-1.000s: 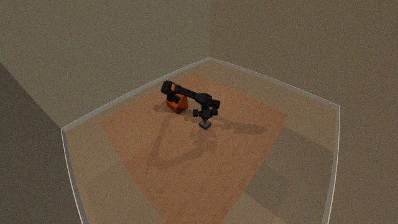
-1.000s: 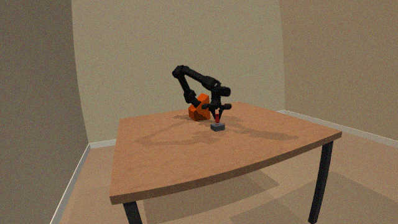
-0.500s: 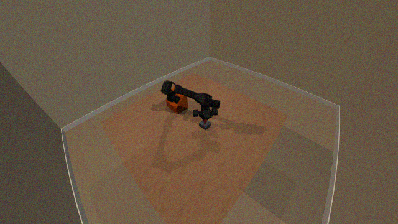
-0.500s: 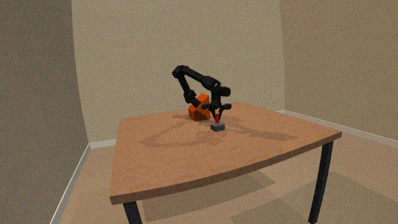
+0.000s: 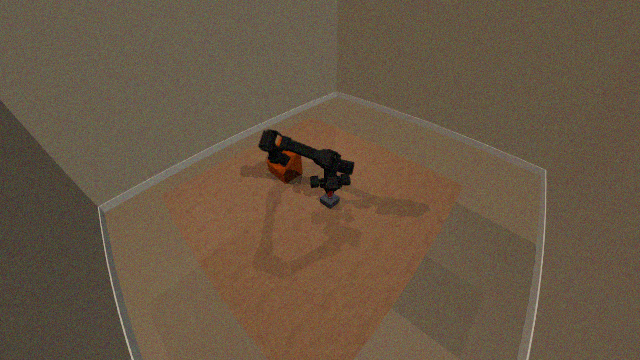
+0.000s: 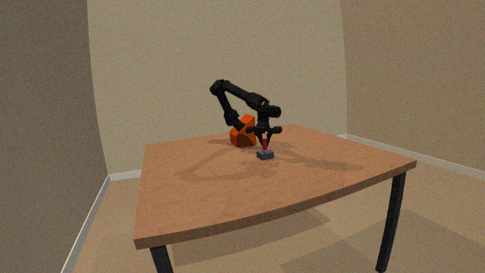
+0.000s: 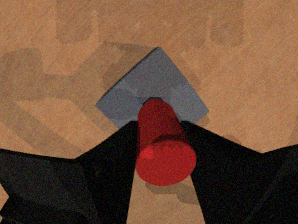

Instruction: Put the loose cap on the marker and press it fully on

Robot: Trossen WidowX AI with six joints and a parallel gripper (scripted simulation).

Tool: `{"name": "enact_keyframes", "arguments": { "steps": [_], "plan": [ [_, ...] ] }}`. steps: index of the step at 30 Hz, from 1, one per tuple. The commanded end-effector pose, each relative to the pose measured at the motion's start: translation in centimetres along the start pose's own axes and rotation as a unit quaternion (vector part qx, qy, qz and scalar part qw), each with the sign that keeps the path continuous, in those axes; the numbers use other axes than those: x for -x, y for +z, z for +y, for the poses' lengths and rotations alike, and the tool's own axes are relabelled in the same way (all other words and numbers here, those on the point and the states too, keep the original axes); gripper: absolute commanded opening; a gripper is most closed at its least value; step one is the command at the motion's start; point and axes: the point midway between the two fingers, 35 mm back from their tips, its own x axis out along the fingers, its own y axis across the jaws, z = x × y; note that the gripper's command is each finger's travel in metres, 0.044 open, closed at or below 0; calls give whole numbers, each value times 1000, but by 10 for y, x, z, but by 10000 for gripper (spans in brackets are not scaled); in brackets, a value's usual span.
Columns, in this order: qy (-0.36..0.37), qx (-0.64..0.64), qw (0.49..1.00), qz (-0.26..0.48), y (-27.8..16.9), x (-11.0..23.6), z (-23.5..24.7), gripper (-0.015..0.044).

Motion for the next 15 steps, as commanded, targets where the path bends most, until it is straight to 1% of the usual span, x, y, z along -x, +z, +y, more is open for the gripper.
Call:
{"name": "enact_keyframes", "arguments": {
  "steps": [1, 15],
  "plan": [
    [-1, 3, 1000, -2, 0, -1, 0, 0],
    [-1, 3, 1000, -2, 0, -1, 0, 0]
  ]
}}
